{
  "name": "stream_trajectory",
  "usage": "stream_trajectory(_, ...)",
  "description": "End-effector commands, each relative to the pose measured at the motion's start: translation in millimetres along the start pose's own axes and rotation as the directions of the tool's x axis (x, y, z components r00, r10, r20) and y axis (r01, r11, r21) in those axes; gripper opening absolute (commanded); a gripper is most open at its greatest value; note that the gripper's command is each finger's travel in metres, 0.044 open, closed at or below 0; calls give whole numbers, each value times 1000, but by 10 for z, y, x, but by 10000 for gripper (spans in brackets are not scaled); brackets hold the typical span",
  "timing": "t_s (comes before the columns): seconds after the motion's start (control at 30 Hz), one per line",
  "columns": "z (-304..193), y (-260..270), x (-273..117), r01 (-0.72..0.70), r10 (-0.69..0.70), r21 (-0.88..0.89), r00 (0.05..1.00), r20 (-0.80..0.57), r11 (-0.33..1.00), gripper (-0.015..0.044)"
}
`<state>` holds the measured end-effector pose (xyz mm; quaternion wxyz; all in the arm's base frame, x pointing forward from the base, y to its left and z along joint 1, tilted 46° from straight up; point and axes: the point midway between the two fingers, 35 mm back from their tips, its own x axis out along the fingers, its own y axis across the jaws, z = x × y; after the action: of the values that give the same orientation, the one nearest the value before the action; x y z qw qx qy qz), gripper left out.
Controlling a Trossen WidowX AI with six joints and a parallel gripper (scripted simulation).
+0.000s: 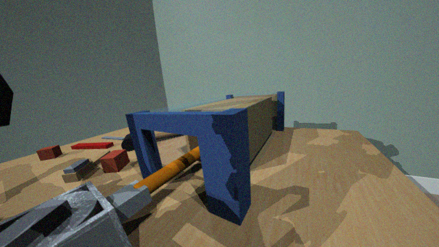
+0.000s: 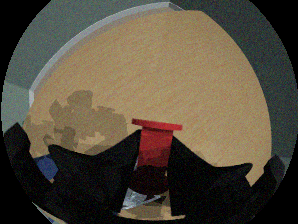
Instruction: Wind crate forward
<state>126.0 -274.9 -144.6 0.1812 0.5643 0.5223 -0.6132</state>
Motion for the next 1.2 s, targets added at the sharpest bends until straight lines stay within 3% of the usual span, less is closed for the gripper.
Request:
stream_trajectory(0.0,-2,61,31,0,1,5,1000,-5,1000,0)
stream_trajectory(1.17,12,483,30,-4,4,4,1000,-5,1000,0)
